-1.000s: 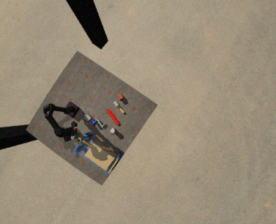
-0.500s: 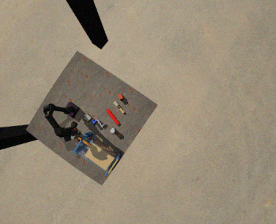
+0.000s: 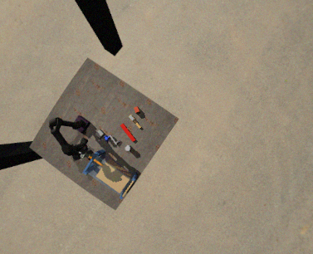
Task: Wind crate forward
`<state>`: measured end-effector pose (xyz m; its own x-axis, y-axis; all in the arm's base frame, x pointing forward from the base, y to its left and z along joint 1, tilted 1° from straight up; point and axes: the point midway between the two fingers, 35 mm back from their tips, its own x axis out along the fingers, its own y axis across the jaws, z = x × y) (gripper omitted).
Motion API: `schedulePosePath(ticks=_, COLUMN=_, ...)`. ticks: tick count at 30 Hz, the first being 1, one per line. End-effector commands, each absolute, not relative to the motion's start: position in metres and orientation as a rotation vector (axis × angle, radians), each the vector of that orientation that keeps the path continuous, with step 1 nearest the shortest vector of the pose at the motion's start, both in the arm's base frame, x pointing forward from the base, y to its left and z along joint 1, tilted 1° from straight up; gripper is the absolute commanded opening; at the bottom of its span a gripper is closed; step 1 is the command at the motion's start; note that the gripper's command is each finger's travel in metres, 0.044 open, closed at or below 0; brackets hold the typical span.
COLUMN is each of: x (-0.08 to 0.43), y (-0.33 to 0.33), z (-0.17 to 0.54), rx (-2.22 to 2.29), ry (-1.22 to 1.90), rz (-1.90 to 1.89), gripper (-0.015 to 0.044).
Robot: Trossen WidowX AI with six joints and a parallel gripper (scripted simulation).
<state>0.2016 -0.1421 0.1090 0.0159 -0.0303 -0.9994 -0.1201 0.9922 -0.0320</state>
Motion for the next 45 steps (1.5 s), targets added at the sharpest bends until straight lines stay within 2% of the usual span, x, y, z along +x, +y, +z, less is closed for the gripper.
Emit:
schedulePosePath(ticks=1, x=0.2, y=-0.142, z=0.106, rx=-0.121, ry=1.559, rz=0.067, gripper=0.0)
schedulePosePath(ticks=45, x=0.158, y=-0.148, z=0.105, rx=-0.122, ry=1.563, rz=0.067, gripper=0.0)
